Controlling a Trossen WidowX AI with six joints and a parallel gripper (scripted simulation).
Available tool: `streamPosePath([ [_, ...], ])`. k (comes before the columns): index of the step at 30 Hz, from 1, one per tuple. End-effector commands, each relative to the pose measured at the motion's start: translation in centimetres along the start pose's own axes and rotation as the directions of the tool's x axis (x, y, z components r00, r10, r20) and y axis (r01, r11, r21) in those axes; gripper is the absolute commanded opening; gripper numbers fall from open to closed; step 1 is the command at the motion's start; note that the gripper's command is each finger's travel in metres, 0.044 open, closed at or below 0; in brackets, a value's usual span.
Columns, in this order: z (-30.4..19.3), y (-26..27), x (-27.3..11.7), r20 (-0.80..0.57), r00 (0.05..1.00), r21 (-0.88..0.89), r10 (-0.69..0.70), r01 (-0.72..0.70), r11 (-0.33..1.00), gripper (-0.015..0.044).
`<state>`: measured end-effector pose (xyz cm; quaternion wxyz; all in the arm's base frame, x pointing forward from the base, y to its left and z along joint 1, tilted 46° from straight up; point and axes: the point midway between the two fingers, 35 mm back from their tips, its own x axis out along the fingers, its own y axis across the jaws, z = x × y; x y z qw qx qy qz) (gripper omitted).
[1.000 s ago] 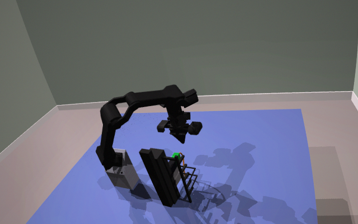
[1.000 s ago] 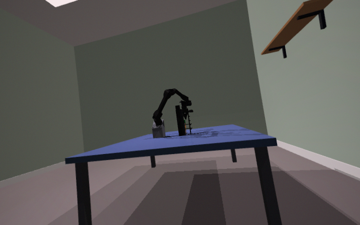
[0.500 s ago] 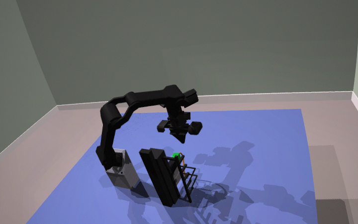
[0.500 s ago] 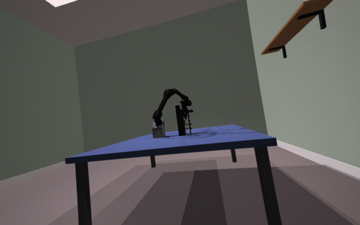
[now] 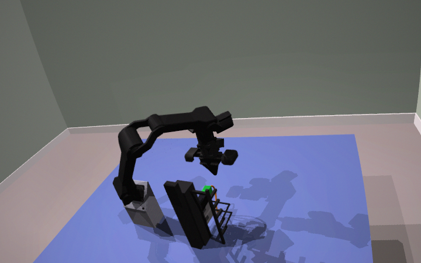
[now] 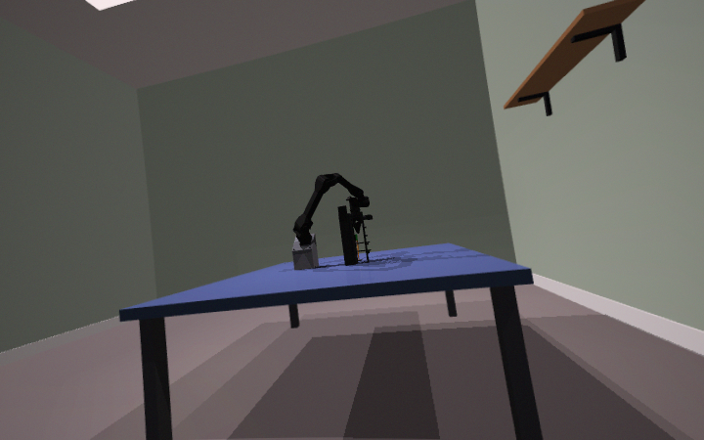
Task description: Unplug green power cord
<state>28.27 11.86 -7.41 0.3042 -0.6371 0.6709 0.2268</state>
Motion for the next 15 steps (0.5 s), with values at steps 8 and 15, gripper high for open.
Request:
streamPosePath([
  [8,0.04,0.03,-0.06,0.003,1.000,0.005,0.004,-0.004,1.000,0.0000],
  [15,0.04,-0.03,-0.09,0.003,1.000,0.005,0.004,-0.004,1.000,0.0000],
])
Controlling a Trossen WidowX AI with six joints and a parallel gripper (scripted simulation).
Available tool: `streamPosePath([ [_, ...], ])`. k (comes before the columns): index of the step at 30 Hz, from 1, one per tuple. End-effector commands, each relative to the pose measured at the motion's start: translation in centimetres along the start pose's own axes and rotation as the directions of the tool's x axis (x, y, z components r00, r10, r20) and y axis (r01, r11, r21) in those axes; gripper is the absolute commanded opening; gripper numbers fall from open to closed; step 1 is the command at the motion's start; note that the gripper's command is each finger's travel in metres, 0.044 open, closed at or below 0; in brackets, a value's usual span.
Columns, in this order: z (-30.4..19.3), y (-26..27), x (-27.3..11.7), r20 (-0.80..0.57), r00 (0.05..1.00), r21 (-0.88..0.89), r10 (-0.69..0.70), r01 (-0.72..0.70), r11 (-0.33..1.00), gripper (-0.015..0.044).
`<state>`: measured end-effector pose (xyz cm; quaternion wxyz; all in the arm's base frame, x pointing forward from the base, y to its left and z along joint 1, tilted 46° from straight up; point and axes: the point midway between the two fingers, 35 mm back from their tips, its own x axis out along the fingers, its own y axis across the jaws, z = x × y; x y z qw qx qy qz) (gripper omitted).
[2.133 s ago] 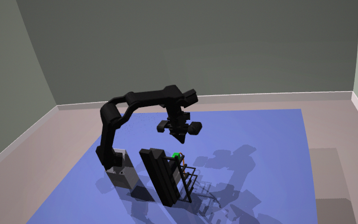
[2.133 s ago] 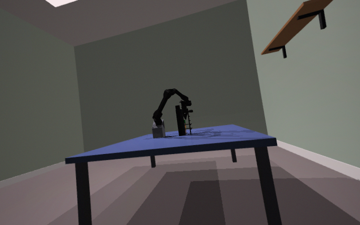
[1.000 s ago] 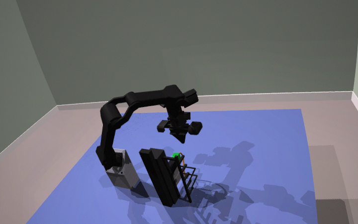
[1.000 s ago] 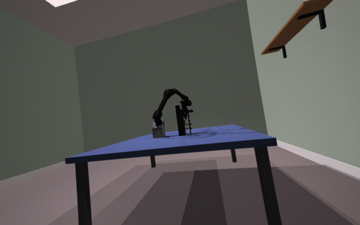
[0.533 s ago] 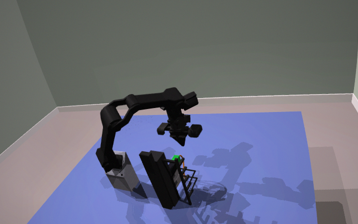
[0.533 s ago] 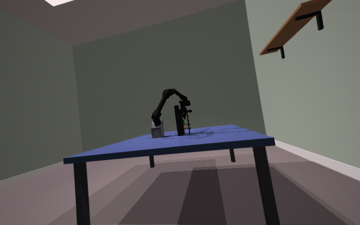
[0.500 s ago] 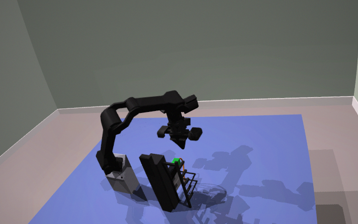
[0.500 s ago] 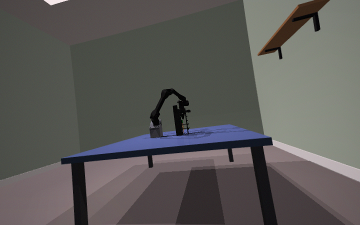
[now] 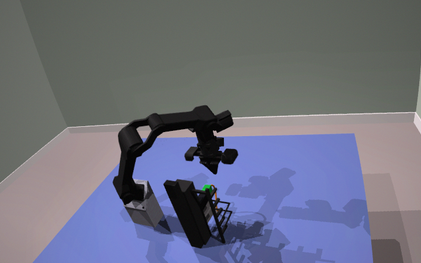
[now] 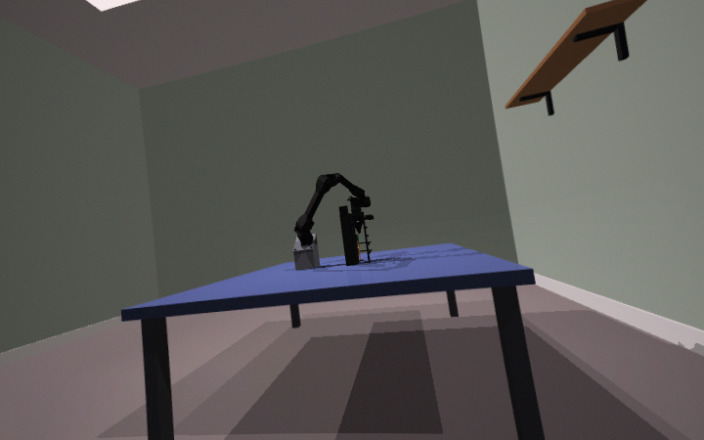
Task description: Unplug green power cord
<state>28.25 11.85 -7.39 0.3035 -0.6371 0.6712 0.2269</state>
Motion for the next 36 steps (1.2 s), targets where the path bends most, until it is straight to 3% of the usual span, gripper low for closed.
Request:
streamPosePath([
  [1,0.1,-0.1,-0.1,0.004,1.000,0.006,0.003,-0.003,1.000,0.0000],
  [5,0.1,-0.1,-0.1,0.004,1.000,0.006,0.003,-0.003,1.000,0.0000],
  [11,0.0,0.0,0.0,0.000,1.000,0.000,0.001,-0.001,1.000,0.0157],
  [20,0.0,0.0,0.0,0.000,1.000,0.000,0.001,-0.001,1.000,0.0160],
  [30,0.0,0.0,0.0,0.000,1.000,0.000,0.001,-0.001,1.000,0.0423],
  [36,3.0,-0.2,-0.8,0.005,1.000,0.003,0.002,-0.002,1.000,0.0440],
])
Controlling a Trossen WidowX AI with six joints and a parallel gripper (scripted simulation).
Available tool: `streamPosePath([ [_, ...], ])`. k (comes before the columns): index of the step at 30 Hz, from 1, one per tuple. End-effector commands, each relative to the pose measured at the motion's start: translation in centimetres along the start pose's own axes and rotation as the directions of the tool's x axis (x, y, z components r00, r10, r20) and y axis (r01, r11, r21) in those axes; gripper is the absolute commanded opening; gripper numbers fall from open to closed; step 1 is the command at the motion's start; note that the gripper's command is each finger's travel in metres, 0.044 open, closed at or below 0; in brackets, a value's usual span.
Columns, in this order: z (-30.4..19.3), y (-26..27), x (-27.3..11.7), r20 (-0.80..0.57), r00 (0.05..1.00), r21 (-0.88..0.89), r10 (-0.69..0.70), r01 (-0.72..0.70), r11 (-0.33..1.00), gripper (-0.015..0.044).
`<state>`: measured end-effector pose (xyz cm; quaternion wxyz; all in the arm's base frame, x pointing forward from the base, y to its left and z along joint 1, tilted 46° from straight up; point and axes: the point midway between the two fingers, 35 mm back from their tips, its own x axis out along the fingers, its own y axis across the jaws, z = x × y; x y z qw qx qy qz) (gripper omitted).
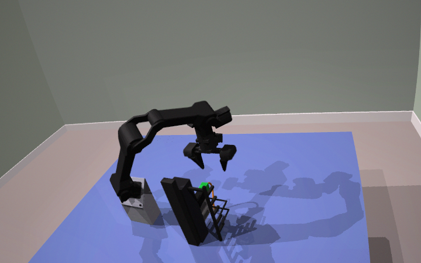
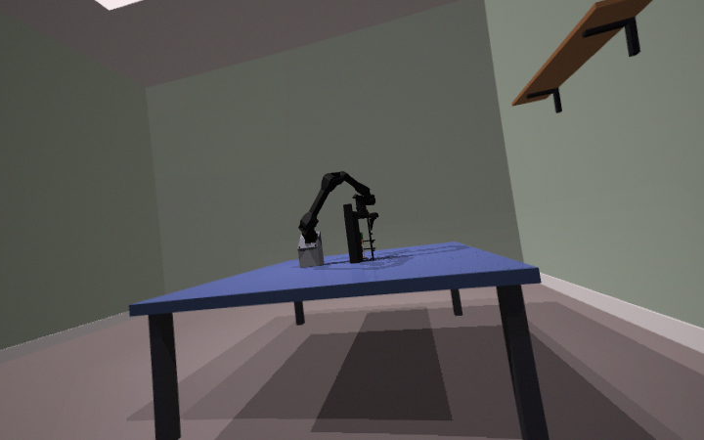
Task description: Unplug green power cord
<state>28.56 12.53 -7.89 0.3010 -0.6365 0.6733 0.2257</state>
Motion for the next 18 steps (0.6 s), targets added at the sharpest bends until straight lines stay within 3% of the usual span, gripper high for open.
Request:
streamPosePath([
  [1,2.9,0.0,-0.8,0.012,1.000,0.005,-0.002,0.002,1.000,0.0440],
  [5,5.1,0.1,-1.2,0.015,1.000,0.007,-0.001,0.001,1.000,0.0440],
  [18,5.1,0.1,-1.2,0.015,1.000,0.007,-0.001,0.001,1.000,0.0440],
])
